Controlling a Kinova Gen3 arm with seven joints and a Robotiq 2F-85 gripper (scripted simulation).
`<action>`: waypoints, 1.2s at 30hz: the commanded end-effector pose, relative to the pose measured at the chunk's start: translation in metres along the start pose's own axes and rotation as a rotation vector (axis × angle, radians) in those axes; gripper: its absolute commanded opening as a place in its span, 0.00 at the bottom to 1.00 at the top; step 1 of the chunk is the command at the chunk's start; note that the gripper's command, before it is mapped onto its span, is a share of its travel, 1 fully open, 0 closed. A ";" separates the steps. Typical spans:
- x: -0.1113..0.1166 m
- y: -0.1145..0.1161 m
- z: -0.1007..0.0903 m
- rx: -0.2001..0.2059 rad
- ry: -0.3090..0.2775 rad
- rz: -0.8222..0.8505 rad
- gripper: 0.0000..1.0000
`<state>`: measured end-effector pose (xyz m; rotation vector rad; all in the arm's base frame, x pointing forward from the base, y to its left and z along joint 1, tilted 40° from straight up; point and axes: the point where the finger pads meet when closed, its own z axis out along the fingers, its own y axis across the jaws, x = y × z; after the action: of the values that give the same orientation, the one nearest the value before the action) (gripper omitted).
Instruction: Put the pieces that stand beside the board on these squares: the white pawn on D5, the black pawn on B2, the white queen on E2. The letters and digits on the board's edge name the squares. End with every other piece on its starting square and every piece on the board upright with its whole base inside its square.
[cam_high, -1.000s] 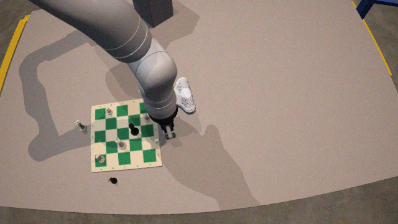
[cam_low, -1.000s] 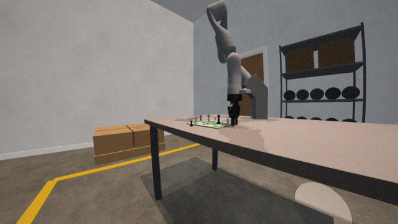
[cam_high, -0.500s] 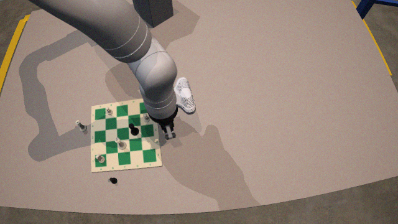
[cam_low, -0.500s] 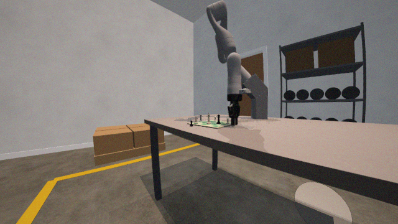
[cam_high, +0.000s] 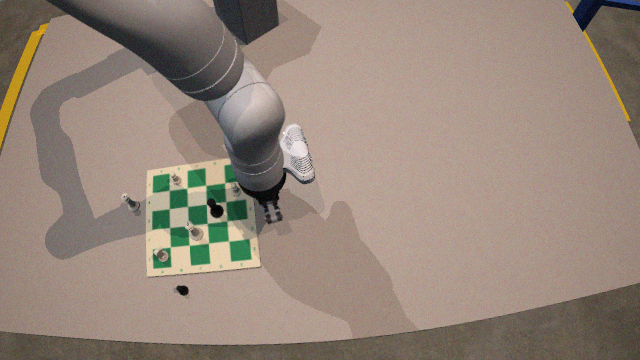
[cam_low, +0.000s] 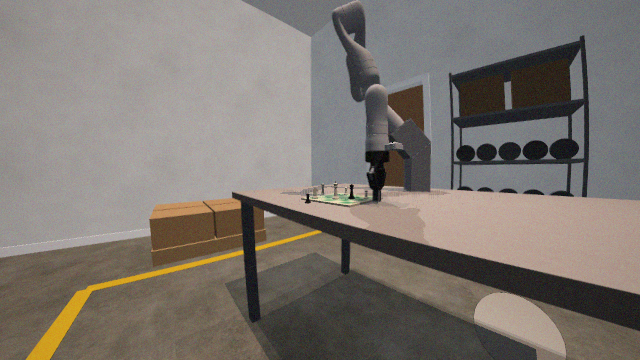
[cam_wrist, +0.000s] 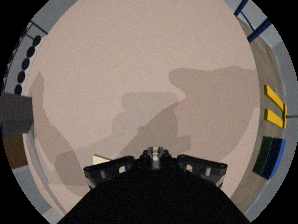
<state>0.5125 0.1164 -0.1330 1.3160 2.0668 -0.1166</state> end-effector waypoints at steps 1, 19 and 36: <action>0.000 0.000 0.000 -0.001 0.000 0.000 0.00; 0.000 0.000 0.000 -0.001 0.000 0.000 0.00; 0.000 0.000 -0.036 -0.001 0.000 0.000 0.00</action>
<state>0.4987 0.1175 -0.1200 1.3174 2.0630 -0.1384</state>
